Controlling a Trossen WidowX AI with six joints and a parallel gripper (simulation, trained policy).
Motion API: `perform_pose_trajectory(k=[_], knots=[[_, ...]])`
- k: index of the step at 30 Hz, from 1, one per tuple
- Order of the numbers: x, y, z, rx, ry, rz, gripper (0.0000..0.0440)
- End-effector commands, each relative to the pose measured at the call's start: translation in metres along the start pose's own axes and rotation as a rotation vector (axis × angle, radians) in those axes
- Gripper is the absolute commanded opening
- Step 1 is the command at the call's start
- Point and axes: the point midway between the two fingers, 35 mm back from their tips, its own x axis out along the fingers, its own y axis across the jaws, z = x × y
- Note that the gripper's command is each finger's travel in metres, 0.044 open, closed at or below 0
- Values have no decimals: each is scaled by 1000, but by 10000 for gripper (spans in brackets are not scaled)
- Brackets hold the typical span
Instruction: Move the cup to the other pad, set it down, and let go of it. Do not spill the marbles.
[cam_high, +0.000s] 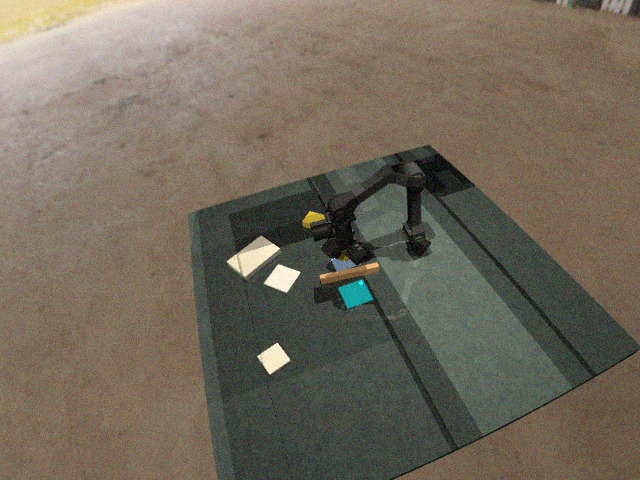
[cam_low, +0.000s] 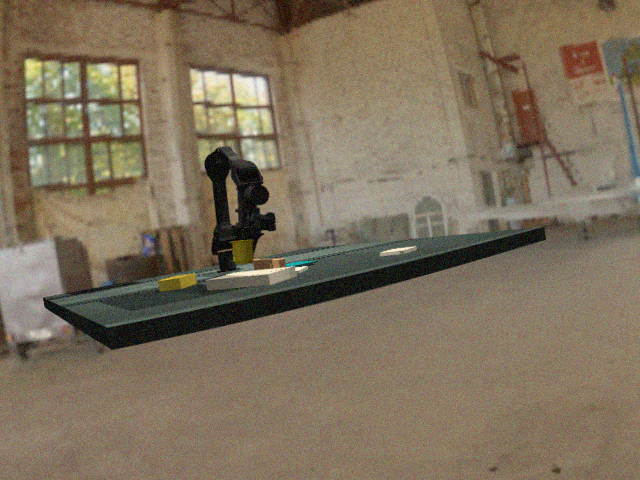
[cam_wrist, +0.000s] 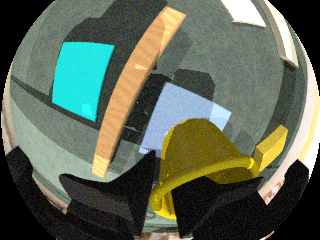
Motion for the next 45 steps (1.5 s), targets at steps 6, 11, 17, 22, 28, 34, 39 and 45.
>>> perform_pose_trajectory(k=[6, 11, 17, 22, 28, 34, 39, 45], knots=[[-29, 10, 13, -37, -61, -9, 22], [-41, 18, 22, -57, -90, -17, 22], [-52, 32, 33, -80, -127, -27, 12], [-58, 45, 42, -98, -158, -34, 6], [-61, 63, 53, -119, -193, -40, 0], [-62, 84, 62, -139, -222, -42, 0], [-59, 102, 68, -154, -240, -41, 0], [-53, 123, 72, -168, -254, -39, 0]])
